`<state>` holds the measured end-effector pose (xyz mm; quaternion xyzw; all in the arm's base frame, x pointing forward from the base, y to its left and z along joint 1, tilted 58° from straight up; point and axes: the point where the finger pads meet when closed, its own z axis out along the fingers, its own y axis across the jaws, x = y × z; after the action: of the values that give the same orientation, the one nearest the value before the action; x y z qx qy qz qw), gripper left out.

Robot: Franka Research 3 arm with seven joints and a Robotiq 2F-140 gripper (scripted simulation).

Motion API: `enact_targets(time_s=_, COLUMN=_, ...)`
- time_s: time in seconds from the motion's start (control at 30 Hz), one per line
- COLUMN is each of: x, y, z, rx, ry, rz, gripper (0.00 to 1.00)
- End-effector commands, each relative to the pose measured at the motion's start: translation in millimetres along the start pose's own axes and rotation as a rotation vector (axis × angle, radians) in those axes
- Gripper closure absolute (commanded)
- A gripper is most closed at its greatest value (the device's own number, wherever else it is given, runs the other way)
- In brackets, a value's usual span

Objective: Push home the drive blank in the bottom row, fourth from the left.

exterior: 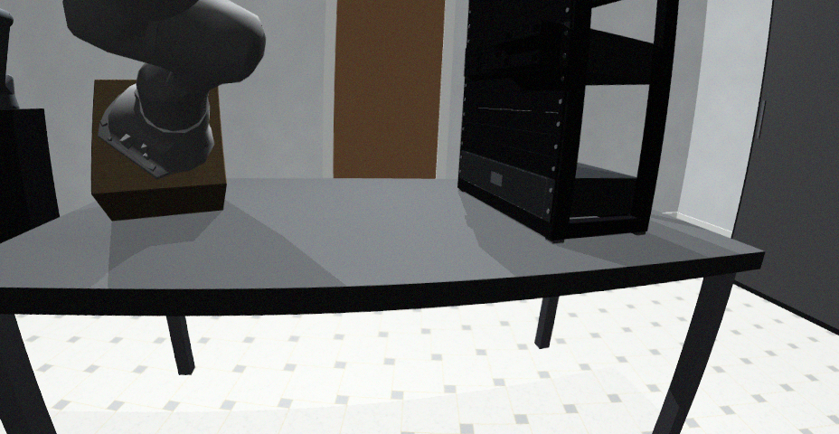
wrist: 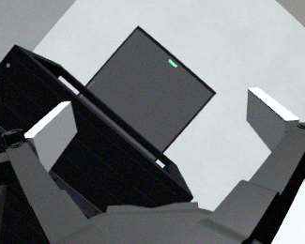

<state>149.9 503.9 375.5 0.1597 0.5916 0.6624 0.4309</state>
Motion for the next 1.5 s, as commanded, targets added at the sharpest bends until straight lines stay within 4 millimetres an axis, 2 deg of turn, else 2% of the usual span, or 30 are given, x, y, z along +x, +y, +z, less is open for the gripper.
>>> enact_targets(time_s=0.0, x=-14, y=-11, z=9, rx=-0.027, ry=-0.006, rz=-0.097, gripper=0.0)
enact_targets(time_s=0.4, x=-97, y=-89, z=28, rx=0.033, ry=-0.076, rz=-0.39, gripper=0.0)
enact_targets(time_s=0.47, x=-97, y=-89, z=28, rx=0.033, ry=-0.076, rz=-0.39, gripper=0.0)
enact_targets(time_s=0.77, x=-166, y=-131, z=31, rx=0.105, ry=-0.145, rz=-0.559, gripper=0.0)
enact_targets(time_s=0.97, x=-204, y=-148, z=28, rx=0.148, ry=-0.186, rz=-0.641, gripper=0.0)
enact_targets(time_s=1.03, x=-204, y=-148, z=28, rx=0.148, ry=-0.186, rz=-0.641, gripper=0.0)
enact_targets(time_s=1.23, x=-232, y=-159, z=25, rx=0.181, ry=-0.218, rz=-0.698, gripper=0.0)
enact_targets(time_s=1.47, x=-252, y=-165, z=22, rx=0.205, ry=-0.242, rz=-0.736, gripper=0.0)
